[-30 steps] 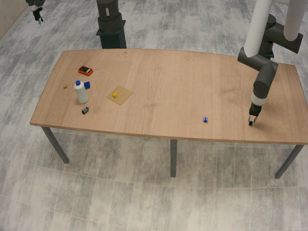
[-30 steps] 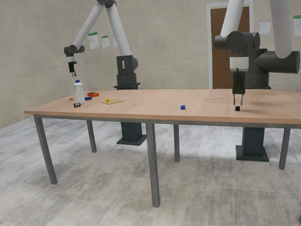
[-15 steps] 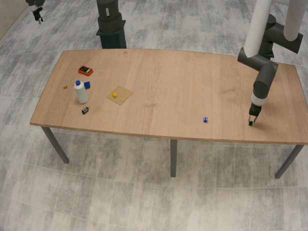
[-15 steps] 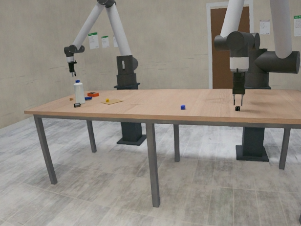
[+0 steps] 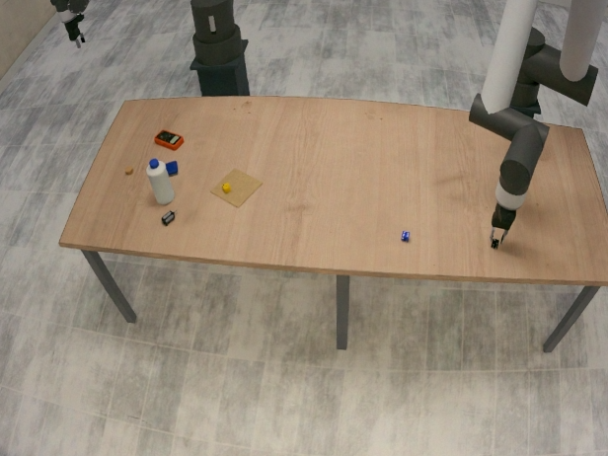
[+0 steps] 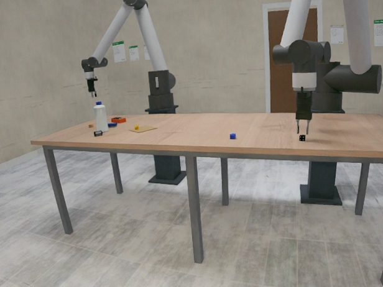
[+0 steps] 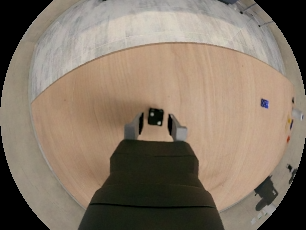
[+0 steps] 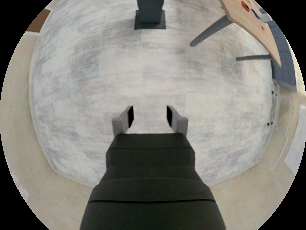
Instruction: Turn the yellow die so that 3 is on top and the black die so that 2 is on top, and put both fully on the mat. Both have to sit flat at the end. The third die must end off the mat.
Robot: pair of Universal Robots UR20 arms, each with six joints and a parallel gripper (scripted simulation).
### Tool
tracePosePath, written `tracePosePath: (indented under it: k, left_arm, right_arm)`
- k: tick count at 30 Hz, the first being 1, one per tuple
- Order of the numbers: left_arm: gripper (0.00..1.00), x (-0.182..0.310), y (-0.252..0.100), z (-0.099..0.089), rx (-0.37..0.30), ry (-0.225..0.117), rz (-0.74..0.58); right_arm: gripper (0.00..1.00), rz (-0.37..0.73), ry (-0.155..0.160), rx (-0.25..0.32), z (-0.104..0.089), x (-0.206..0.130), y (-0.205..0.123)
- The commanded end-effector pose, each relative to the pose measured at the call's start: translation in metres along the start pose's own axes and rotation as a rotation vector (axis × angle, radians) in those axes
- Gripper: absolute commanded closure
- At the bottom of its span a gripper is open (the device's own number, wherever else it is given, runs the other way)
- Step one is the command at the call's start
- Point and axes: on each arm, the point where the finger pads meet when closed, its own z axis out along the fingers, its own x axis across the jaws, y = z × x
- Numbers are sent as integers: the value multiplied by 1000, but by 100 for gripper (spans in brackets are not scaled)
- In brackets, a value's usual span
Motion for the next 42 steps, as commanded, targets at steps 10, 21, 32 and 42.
tracePosePath:
  k: [10,21,32,42]
  left_arm:
    - [21,0,-1,-1,1,0,0]
    - [21,0,-1,9,1,0,0]
    - [21,0,-1,28,1,0,0]
    - [21,0,-1,30,1,0,0]
  right_arm:
    - [0,0,0,-1,-1,0,1]
    - [0,0,0,-1,-1,0,1]
    - [0,0,0,-1,-1,0,1]
    - [0,0,0,-1,-1,0,1]
